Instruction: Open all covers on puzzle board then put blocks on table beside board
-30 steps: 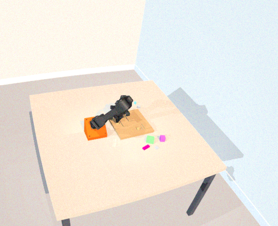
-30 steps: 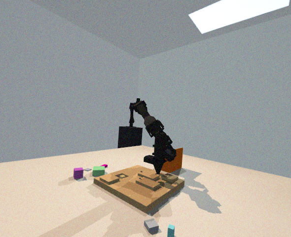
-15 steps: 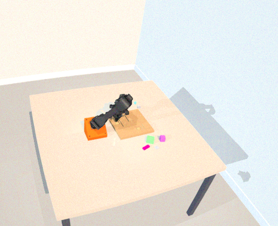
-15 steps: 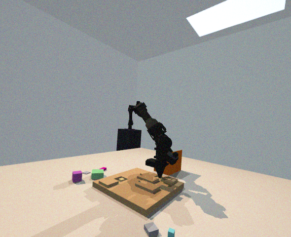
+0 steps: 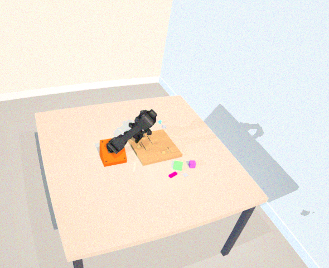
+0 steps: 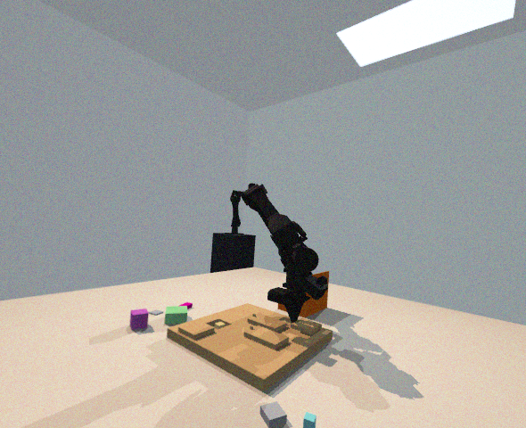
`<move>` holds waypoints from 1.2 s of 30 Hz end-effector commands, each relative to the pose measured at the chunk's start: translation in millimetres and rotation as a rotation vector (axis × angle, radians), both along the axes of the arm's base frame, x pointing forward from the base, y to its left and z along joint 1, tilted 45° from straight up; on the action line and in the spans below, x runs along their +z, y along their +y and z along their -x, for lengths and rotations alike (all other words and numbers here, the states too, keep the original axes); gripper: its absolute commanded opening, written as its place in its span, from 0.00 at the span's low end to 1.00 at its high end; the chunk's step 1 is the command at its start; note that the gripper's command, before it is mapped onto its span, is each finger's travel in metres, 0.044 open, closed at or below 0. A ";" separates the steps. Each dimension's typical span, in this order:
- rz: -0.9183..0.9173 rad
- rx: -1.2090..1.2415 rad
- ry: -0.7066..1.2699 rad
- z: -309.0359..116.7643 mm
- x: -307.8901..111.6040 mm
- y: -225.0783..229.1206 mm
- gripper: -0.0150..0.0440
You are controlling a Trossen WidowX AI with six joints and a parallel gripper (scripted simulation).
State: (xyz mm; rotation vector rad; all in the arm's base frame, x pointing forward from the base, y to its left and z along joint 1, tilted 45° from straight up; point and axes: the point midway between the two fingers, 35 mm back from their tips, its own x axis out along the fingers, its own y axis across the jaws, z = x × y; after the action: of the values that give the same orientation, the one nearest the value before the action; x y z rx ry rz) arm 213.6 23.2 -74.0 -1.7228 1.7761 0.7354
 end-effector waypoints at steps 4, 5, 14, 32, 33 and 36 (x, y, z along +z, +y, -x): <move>-0.003 -0.007 -0.002 0.4 -7.1 5.8 0.25; -0.003 -0.007 -0.002 0.6 -7.8 6.5 0.25; -0.004 -0.007 -0.003 0.3 -6.9 13.1 0.25; -0.006 -0.007 -0.002 -1.2 6.9 31.5 0.25; -0.006 -0.007 -0.002 -1.2 7.7 32.5 0.25; -0.006 -0.007 -0.002 -1.2 10.2 35.6 0.25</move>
State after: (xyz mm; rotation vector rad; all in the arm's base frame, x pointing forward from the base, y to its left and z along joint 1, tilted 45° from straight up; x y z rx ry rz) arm 213.9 54.6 -66.7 -1.7206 1.7780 0.7393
